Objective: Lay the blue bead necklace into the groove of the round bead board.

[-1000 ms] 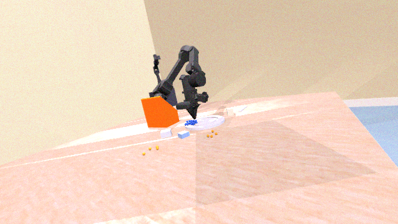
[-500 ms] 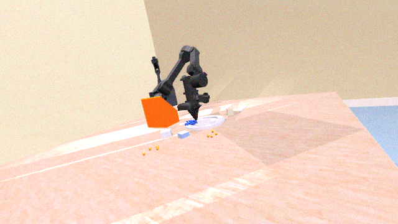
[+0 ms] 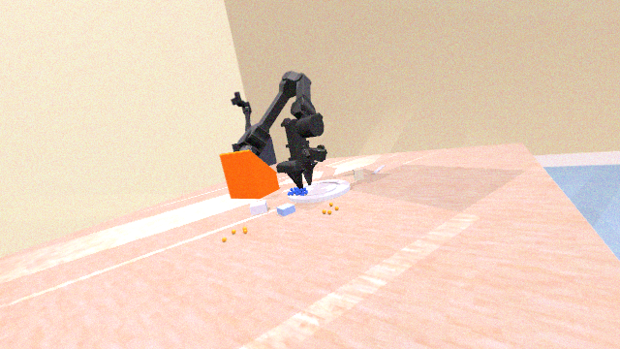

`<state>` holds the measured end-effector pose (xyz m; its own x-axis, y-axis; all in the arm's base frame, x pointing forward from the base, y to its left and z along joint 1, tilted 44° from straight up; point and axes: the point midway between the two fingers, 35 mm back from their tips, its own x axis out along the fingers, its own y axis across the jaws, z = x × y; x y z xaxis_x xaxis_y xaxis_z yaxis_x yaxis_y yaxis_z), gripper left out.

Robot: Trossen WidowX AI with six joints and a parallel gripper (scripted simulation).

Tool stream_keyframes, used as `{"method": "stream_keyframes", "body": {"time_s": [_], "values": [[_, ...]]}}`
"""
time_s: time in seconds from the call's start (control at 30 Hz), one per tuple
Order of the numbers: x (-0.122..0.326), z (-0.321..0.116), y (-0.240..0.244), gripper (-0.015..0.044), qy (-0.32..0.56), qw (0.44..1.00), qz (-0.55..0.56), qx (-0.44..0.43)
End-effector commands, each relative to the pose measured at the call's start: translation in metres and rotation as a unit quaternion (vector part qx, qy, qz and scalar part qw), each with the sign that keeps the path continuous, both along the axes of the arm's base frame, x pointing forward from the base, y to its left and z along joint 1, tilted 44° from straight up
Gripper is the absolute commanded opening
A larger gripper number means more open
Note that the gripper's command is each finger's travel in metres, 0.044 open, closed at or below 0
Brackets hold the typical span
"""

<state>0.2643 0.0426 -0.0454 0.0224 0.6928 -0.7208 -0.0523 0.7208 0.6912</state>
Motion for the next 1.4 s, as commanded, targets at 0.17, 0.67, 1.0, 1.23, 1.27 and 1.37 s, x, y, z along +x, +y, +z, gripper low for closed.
{"method": "stream_keyframes", "body": {"time_s": [0.17, 0.67, 1.0, 1.23, 1.27, 1.37], "values": [[-0.0009, 0.0013, -0.0007, 0.044, 0.002, 1.0, -0.001, 0.001], [-0.0009, 0.0013, -0.0007, 0.044, 0.002, 1.0, -0.001, 0.001], [-0.0009, 0.0013, -0.0007, 0.044, 0.002, 1.0, -0.001, 0.001], [-0.0009, 0.0013, -0.0007, 0.044, 0.002, 1.0, -0.001, 0.001], [-0.0009, 0.0013, -0.0007, 0.044, 0.002, 1.0, -0.001, 0.001], [-0.0009, 0.0013, -0.0007, 0.044, 0.002, 1.0, -0.001, 0.001]]}}
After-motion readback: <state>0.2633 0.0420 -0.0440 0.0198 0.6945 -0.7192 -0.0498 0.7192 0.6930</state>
